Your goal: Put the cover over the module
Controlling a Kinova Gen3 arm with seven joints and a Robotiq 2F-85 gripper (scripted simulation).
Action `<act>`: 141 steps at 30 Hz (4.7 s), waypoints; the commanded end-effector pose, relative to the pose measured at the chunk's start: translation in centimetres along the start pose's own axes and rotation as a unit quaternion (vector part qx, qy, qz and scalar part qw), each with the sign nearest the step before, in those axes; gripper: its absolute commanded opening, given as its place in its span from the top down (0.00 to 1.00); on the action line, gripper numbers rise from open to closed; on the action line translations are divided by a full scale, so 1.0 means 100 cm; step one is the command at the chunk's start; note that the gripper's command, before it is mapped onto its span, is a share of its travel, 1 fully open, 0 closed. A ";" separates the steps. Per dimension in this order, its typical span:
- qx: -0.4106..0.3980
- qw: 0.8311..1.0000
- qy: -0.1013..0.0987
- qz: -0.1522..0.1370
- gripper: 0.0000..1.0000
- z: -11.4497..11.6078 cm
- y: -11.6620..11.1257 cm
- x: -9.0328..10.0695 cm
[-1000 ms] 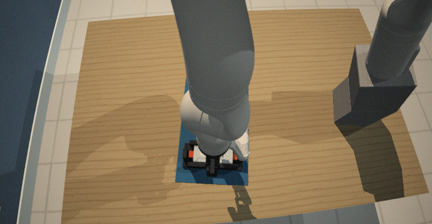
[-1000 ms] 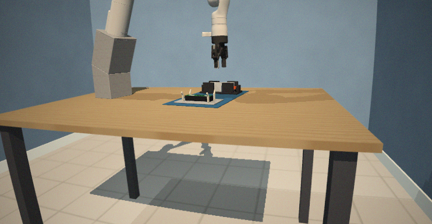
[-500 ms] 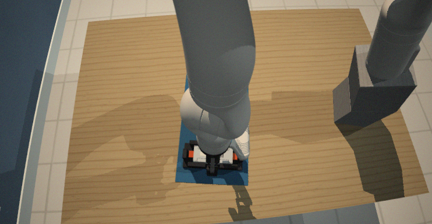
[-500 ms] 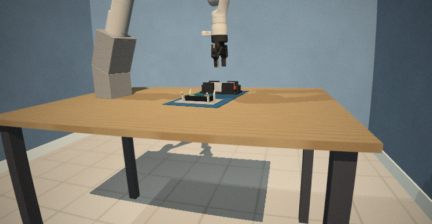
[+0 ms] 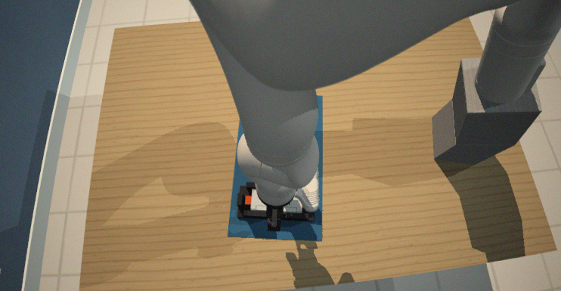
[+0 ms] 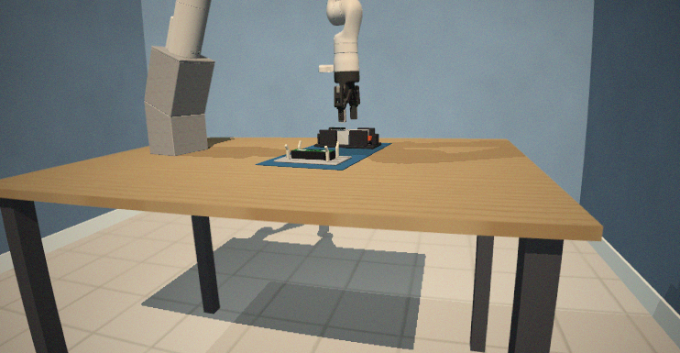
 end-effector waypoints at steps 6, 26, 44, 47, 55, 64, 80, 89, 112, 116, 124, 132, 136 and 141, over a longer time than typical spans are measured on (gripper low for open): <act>0.001 1.000 -0.002 0.002 0.00 -0.001 -0.002 -0.025; 0.001 1.000 -0.002 0.002 0.00 -0.003 -0.004 -0.063; 0.001 1.000 -0.003 0.003 0.00 -0.003 -0.004 -0.058; 0.001 1.000 -0.003 0.003 0.00 -0.003 -0.004 -0.057; 0.001 1.000 -0.003 0.003 0.00 -0.003 -0.004 -0.056; 0.001 1.000 -0.003 0.003 0.00 -0.003 -0.003 -0.053; 0.001 1.000 -0.003 0.003 0.00 -0.003 -0.003 -0.051; 0.001 1.000 -0.003 0.003 0.30 -0.003 -0.003 -0.051; 0.001 1.000 -0.003 0.003 0.30 -0.003 -0.003 -0.051; 0.001 1.000 -0.003 0.003 0.30 -0.003 -0.003 -0.051; 0.001 1.000 -0.003 0.003 1.00 -0.003 -0.003 -0.051; 0.001 1.000 -0.003 0.003 1.00 -0.003 -0.003 -0.051; 0.001 1.000 -0.003 0.003 1.00 -0.003 -0.003 -0.051; 0.001 1.000 -0.003 0.003 1.00 -0.002 -0.003 -0.051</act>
Point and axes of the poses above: the point where the finger pads meet when closed, its own x axis back along the fingers, its own z axis across the jaws, y = z × x, the point moved 2 cm from there along x, back along the fingers, and after that the axes turned 5 degrees about x, right-handed, at the moved point
